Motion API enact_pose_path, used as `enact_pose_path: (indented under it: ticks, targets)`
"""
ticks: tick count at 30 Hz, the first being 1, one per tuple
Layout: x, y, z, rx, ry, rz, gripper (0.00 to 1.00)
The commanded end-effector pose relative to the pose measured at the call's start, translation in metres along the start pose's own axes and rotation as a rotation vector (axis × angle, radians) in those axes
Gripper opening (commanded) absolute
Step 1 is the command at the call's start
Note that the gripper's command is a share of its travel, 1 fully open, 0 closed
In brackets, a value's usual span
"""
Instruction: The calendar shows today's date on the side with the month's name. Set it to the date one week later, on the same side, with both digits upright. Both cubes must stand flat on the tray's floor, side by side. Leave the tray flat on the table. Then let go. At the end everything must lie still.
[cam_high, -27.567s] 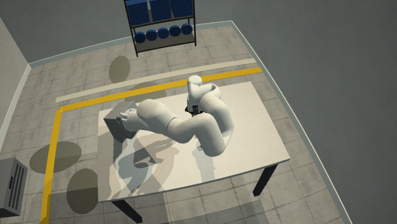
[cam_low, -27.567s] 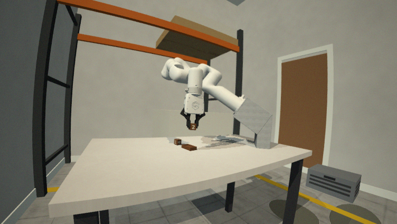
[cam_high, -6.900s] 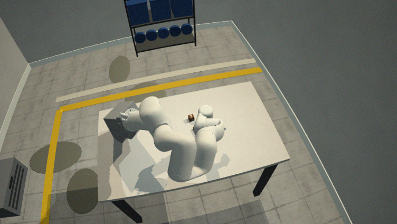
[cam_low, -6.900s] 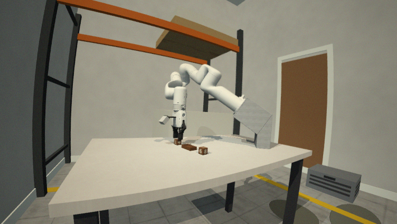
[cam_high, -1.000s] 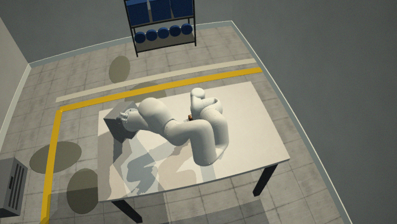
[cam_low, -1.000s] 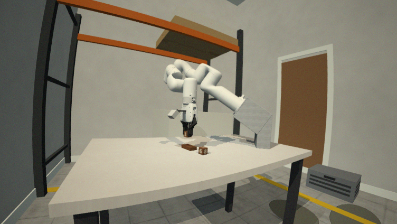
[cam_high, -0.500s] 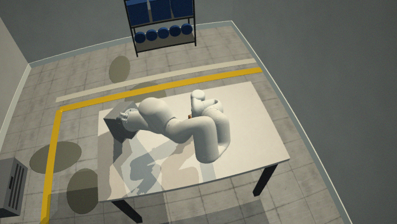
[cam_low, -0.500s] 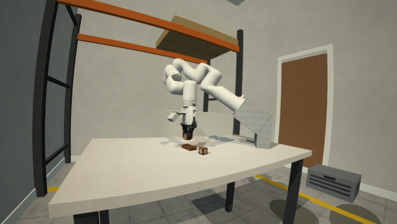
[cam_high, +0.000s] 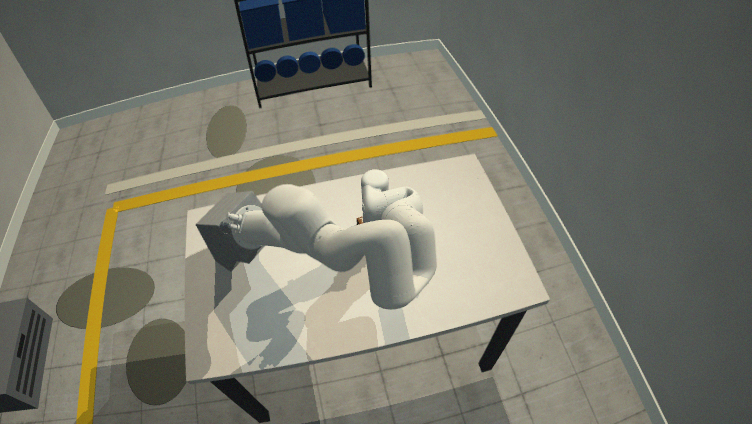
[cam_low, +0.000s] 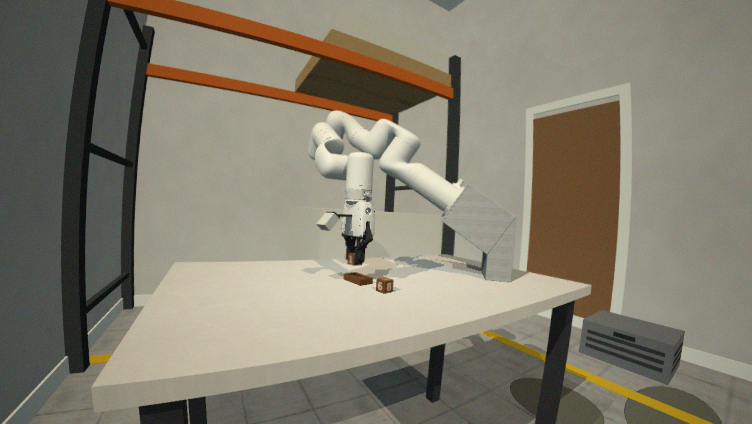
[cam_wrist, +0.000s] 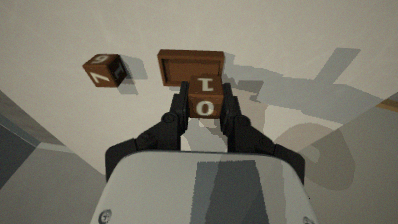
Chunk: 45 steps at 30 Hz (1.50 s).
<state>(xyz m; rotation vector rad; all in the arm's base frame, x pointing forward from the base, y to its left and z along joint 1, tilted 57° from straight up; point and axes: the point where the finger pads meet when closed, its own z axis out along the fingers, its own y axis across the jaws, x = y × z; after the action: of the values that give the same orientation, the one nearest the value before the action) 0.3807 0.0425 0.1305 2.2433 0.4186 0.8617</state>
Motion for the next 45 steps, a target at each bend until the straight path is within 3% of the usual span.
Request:
enact_pose_path:
  ticks: [1, 45]
  targets:
    - [0.001, -0.001, -0.001, 0.001, 0.002, -0.001, 0.29]
    - [0.001, -0.001, 0.014, 0.001, 0.002, -0.001, 0.29]
